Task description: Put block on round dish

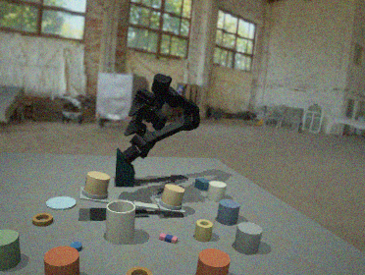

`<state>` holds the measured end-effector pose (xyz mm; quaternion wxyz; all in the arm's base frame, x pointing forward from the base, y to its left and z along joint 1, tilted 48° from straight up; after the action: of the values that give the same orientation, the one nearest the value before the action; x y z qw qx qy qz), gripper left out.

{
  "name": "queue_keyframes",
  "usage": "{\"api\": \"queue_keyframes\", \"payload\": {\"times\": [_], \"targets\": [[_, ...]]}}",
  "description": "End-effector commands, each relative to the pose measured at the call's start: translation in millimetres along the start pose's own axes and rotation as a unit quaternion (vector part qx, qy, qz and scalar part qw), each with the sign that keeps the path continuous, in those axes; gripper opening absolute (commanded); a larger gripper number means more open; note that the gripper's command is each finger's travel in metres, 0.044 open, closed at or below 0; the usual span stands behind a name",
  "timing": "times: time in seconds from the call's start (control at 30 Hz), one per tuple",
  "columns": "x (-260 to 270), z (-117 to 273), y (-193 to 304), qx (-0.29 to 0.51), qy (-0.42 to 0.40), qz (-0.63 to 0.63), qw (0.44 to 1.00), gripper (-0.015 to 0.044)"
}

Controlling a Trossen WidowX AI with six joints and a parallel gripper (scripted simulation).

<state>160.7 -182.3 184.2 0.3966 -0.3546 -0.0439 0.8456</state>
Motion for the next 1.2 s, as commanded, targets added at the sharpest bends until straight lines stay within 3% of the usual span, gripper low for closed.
{"api": "queue_keyframes", "payload": {"times": [0.0, 0.6, 1.17], "targets": [[8, -4, 6, -0.017, -0.035, -0.052, 0.998, 0.0440], [38, -11, 26, -0.081, -0.168, -0.287, 0.940, 0.0440], [55, -6, 38, -0.140, -0.257, -0.514, 0.806, 0.0440]]}}
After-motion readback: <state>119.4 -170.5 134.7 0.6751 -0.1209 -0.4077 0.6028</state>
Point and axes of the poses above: the point midway between the two fingers, 35 mm back from their tips, its own z axis back along the fingers, its own x axis across the jaws, y = z × x, the point moved 6 cm from there along z, back along the fingers, and after that the axes turned 3 degrees about -z, right-handed, at the moved point
